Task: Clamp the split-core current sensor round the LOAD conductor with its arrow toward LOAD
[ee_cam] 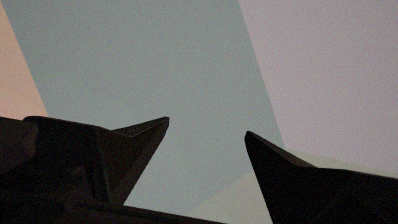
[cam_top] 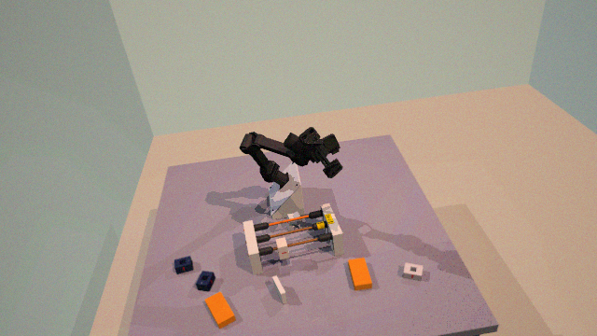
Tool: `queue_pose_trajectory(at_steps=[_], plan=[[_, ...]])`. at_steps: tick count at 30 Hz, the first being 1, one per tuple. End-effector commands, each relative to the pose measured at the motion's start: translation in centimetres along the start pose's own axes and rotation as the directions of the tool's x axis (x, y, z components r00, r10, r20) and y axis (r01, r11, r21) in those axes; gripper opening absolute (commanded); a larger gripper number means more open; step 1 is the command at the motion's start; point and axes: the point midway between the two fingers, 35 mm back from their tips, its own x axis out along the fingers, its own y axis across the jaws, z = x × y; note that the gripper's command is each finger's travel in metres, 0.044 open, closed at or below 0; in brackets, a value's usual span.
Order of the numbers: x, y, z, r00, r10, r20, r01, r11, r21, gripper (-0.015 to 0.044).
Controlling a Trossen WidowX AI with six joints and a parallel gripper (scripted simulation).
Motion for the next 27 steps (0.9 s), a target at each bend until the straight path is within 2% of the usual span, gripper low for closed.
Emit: queue_pose_trajectory(at_steps=[1,7,11,18,23,27], plan=[[0.0,-0.1,-0.3,1.0,0.002,-0.003,-0.002,1.0,0.01,0.0426],[-1.9,-2.4,-9.4,0.995,0.053,-0.082,-0.026,0.952,0.304,0.044],[-4.7,-3.8,-15.5,0.986,0.091,-0.142,-0.006,0.861,0.509,0.044],[-12.3,-5.9,-24.7,0.953,0.159,-0.257,0.123,0.573,0.81,0.044],[-18.1,-6.6,-28.3,0.931,0.189,-0.313,0.241,0.327,0.914,0.044],[-21.7,-6.8,-29.8,0.912,0.21,-0.353,0.322,0.168,0.932,0.044]])
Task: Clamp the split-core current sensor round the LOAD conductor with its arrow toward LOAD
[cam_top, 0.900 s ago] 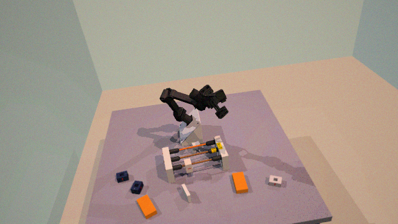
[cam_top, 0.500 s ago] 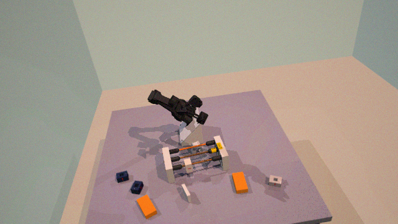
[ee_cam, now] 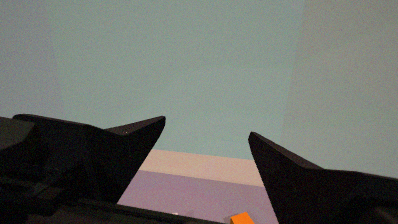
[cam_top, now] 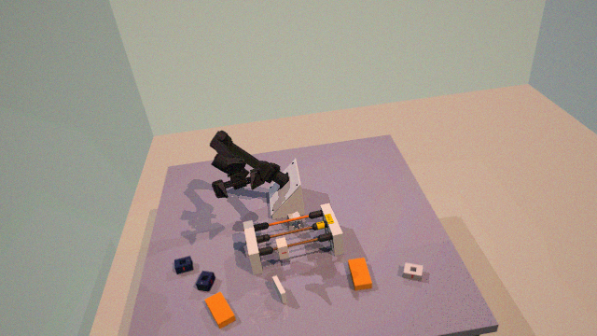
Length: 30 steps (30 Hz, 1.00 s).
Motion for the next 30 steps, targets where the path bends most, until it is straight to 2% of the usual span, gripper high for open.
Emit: queue_pose_trajectory(at_steps=[1,6,8,17,23,30], plan=[[-4.6,-3.2,-1.9,0.998,-0.042,-0.052,0.054,0.963,0.265,0.044],[-9.9,-5.9,-4.2,0.984,-0.113,-0.137,0.169,0.837,0.521,0.044],[-11.1,-6.3,-4.8,0.979,-0.13,-0.156,0.196,0.796,0.572,0.044],[-11.1,-6.1,-5.0,0.978,-0.124,-0.166,0.199,0.79,0.58,0.044],[-7.1,1.2,-8.9,0.91,0.11,-0.4,0.169,0.782,0.6,0.044],[-6.0,12.8,-12.8,0.683,0.341,-0.646,0.099,0.833,0.544,0.044]])
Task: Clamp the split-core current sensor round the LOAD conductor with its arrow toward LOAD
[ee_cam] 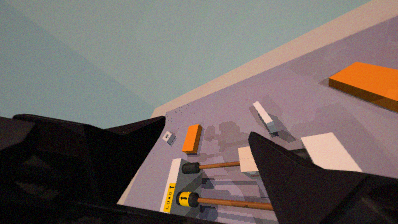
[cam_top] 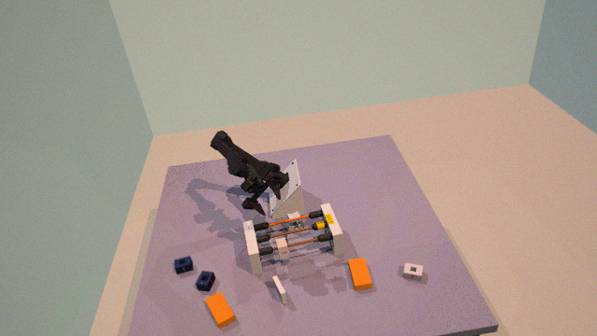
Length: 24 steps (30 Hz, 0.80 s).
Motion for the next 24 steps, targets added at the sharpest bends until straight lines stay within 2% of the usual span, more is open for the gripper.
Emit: queue_pose_trajectory(at_steps=[1,6,10,16,24], plan=[[2.5,4.0,-4.7,0.978,-0.014,-0.206,-0.002,0.997,-0.076,0.044],[4.2,7.5,-10.8,0.899,-0.134,-0.417,0.021,0.964,-0.264,0.044],[4.6,9.4,-15.5,0.81,-0.286,-0.512,0.02,0.886,-0.464,0.044],[4.1,11.3,-21.0,0.702,-0.508,-0.499,-0.021,0.685,-0.728,0.044],[4.1,11.3,-21.1,0.699,-0.515,-0.496,-0.023,0.677,-0.736,0.044]])
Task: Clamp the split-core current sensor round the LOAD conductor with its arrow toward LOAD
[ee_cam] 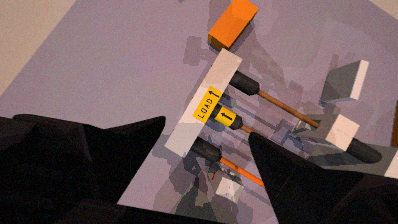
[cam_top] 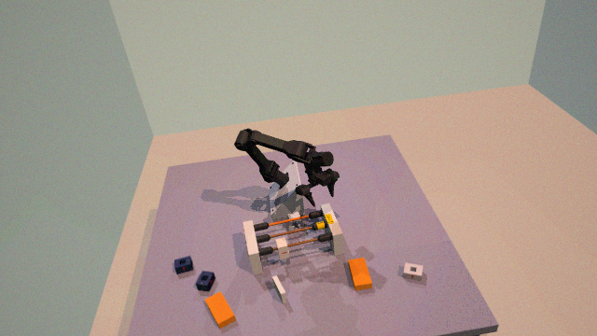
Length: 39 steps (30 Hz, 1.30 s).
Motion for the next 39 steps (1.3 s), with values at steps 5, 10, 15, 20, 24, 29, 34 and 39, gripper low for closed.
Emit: queue_pose_trajectory(at_steps=[5,10,15,20,24,29,34,39], plan=[[0.0,0.1,0.1,1.0,-0.011,-0.002,0.011,1.0,-0.003,0.044],[0.0,0.1,0.1,1.0,-0.011,-0.002,0.011,1.0,-0.003,0.044],[0.5,-1.5,-1.7,0.998,-0.017,-0.059,0.019,0.999,0.032,0.044],[1.5,-6.4,-8.7,0.964,-0.025,-0.263,0.066,0.987,0.148,0.044],[1.6,-8.8,-13.5,0.92,-0.019,-0.391,0.111,0.971,0.213,0.044],[1.6,-8.9,-13.8,0.918,-0.019,-0.396,0.113,0.97,0.216,0.044],[2.1,-8.9,-13.9,0.918,-0.018,-0.396,0.113,0.97,0.216,0.044],[2.9,-8.9,-14.2,0.918,-0.018,-0.396,0.112,0.97,0.217,0.044]])
